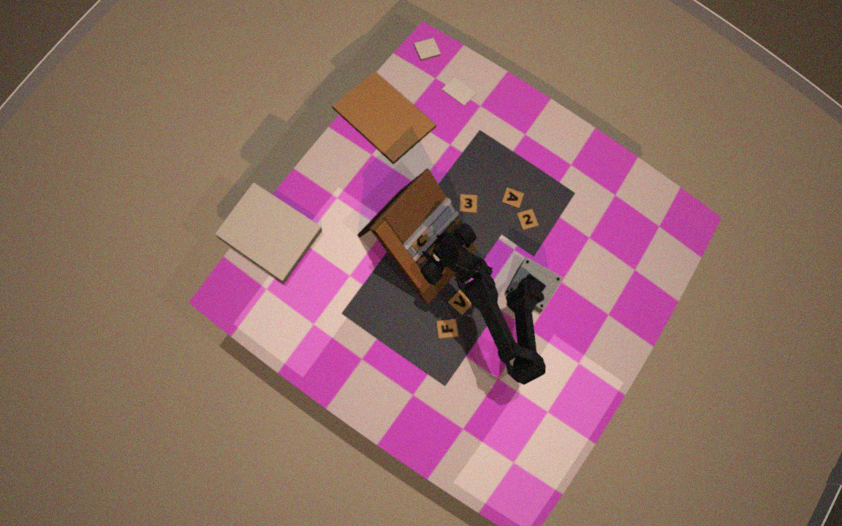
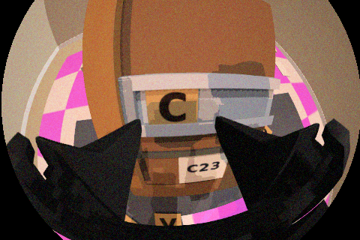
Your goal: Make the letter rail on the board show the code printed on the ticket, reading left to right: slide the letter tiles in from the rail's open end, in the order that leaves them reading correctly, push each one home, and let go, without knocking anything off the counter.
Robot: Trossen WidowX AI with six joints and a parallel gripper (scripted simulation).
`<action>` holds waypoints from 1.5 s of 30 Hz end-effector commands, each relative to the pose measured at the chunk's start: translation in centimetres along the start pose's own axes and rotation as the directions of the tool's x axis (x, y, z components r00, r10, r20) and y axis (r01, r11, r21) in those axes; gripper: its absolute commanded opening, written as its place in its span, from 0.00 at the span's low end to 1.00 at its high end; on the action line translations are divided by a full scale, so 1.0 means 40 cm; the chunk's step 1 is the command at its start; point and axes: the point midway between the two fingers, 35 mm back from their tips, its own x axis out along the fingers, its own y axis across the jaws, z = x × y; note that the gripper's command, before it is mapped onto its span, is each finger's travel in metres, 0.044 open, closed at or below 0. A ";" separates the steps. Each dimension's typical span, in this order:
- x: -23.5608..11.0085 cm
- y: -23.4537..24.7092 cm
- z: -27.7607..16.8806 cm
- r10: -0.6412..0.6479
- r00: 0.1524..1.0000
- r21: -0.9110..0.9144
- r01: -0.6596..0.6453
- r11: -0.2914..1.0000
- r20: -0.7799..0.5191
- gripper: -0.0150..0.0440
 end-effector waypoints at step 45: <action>0.043 -0.080 0.053 -0.004 0.773 -0.012 -0.004 1.000 -0.635 0.25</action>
